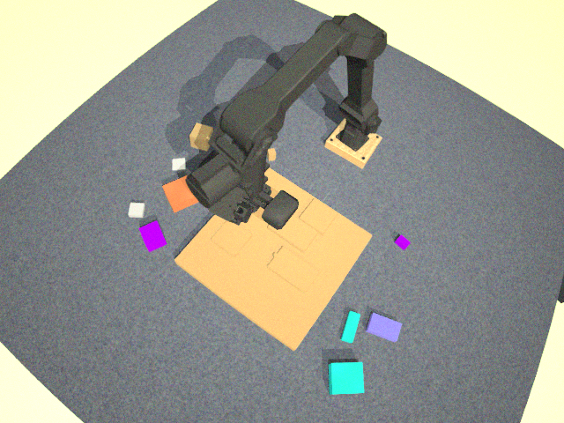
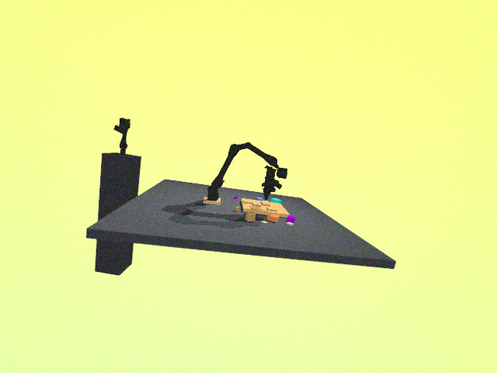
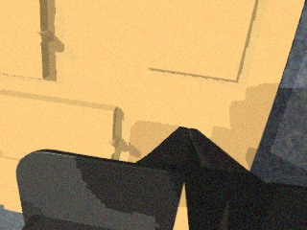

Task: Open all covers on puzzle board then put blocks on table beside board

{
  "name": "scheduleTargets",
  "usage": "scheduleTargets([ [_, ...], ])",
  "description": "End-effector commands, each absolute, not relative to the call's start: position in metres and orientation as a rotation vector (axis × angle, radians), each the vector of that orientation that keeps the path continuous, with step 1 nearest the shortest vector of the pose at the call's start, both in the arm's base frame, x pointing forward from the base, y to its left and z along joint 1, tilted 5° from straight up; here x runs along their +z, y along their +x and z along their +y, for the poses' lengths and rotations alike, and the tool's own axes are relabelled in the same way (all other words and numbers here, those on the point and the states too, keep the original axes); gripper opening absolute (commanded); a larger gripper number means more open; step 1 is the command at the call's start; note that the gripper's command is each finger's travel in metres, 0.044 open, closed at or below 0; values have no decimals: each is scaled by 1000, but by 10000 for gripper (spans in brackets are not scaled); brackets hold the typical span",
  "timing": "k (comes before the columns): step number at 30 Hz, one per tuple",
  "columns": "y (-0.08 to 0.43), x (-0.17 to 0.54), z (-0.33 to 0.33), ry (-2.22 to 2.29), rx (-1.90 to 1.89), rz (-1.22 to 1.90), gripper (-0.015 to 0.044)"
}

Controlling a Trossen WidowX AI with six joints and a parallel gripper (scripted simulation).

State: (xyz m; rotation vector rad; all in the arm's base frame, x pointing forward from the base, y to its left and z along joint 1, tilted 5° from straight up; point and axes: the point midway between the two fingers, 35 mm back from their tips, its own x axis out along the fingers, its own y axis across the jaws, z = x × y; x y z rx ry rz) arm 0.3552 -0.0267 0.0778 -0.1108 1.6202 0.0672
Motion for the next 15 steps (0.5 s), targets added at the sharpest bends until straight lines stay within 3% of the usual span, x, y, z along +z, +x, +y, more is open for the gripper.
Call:
scheduleTargets([
  [1,356,78,-26,-106,66,1616,0],
  [15,357,65,-27,-106,66,1616,0],
])
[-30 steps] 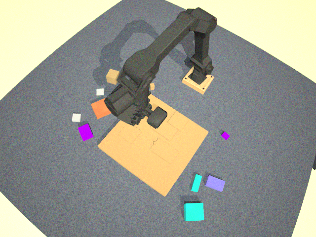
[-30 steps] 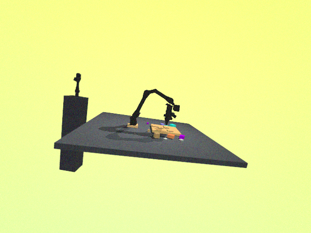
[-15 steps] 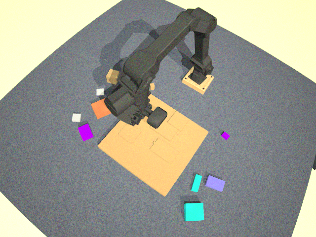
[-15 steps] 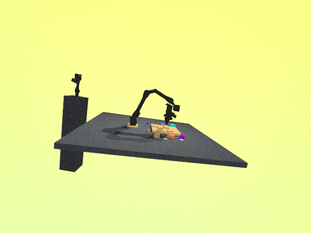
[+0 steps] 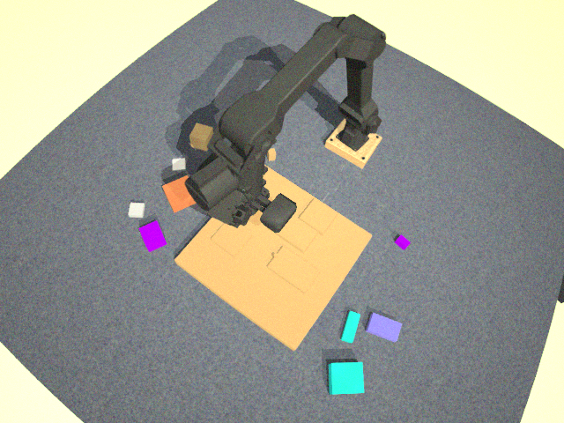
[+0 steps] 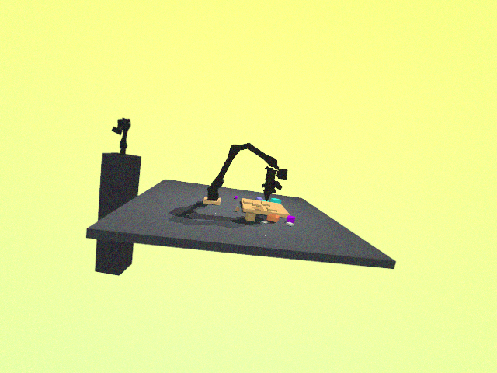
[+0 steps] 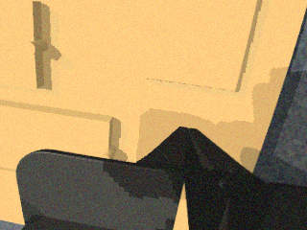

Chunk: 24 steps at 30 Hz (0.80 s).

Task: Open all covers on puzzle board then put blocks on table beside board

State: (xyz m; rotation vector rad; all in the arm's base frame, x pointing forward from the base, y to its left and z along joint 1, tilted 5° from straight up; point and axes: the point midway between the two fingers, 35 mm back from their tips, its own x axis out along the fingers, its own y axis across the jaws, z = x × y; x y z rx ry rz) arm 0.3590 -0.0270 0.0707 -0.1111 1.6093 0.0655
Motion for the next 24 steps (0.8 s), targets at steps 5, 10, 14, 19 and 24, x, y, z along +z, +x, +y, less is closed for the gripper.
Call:
scheduleTargets([
  [5,357,60,-27,-106,66,1616,0],
  [10,357,55,-27,-106,66,1616,0],
  [14,357,51,-27,-106,66,1616,0],
  [19,357,46,-27,-106,66,1616,0],
  [24,357,42,-27,-106,66,1616,0],
])
